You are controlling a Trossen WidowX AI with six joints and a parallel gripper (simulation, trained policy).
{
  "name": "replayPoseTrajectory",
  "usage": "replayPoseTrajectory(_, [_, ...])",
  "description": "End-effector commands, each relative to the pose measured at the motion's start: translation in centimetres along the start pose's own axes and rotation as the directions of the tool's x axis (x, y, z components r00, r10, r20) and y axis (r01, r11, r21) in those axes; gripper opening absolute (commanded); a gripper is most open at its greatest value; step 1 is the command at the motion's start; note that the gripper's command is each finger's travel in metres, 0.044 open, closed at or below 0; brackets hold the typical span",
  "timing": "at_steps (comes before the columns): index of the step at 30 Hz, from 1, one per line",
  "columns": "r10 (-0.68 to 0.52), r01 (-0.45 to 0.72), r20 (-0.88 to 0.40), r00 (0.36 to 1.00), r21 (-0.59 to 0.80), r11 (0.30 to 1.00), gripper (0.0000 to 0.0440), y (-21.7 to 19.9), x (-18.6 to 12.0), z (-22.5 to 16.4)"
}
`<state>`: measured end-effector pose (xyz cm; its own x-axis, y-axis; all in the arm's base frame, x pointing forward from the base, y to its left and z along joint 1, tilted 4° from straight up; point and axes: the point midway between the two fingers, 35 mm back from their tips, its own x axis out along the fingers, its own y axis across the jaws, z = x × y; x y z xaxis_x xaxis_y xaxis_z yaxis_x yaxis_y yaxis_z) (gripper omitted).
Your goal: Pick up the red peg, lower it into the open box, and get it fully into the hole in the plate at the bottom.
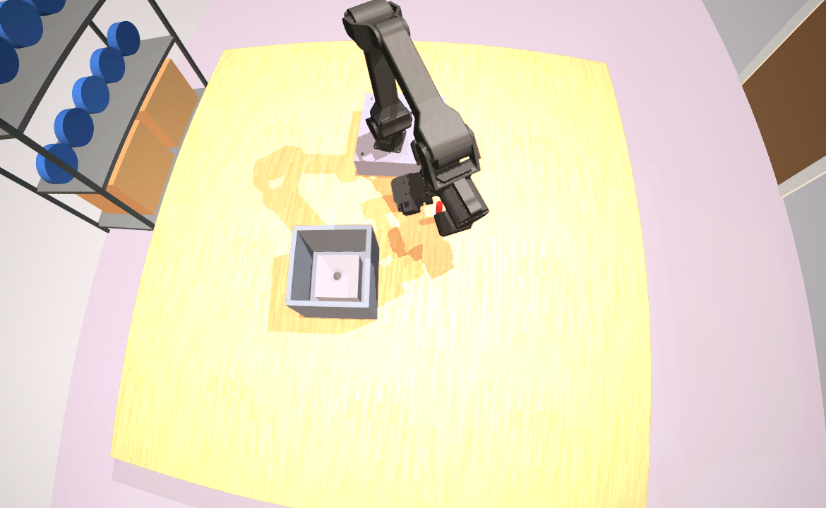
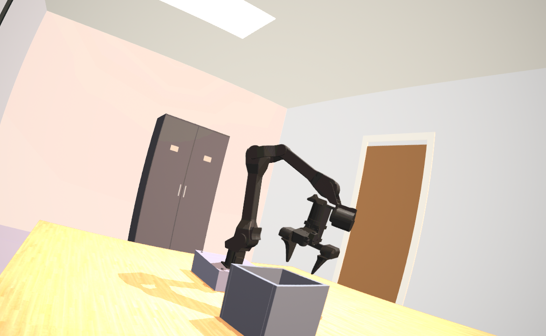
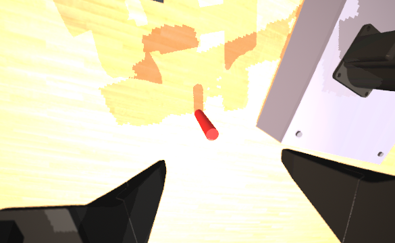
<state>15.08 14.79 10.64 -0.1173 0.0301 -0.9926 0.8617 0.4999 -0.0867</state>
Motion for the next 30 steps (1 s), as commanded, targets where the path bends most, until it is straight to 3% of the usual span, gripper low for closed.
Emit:
replayPoseTrajectory(1, [-0.043, 0.044, -0.007, 0.999, 0.024, 0.999, 0.0440, -1.1, 1.6, 0.2])
replayPoseTrajectory(15, [-0.059, 0.060, -0.007, 0.998, 0.075, 0.995, 0.0430, -1.4, 5.8, 0.8])
replayPoseTrajectory(22, [-0.047, 0.047, -0.003, 0.999, 0.103, 0.994, 0.0404, -1.2, 7.7, 1.1])
replayPoseTrajectory(25, [-0.034, 0.034, -0.004, 0.999, 0.109, 0.993, 0.0364, -0.9, 8.4, 1.1])
replayPoseTrajectory(30, [-0.018, 0.019, -0.015, 1.000, 0.104, 0.994, 0.0241, -0.2, 9.2, 1.0])
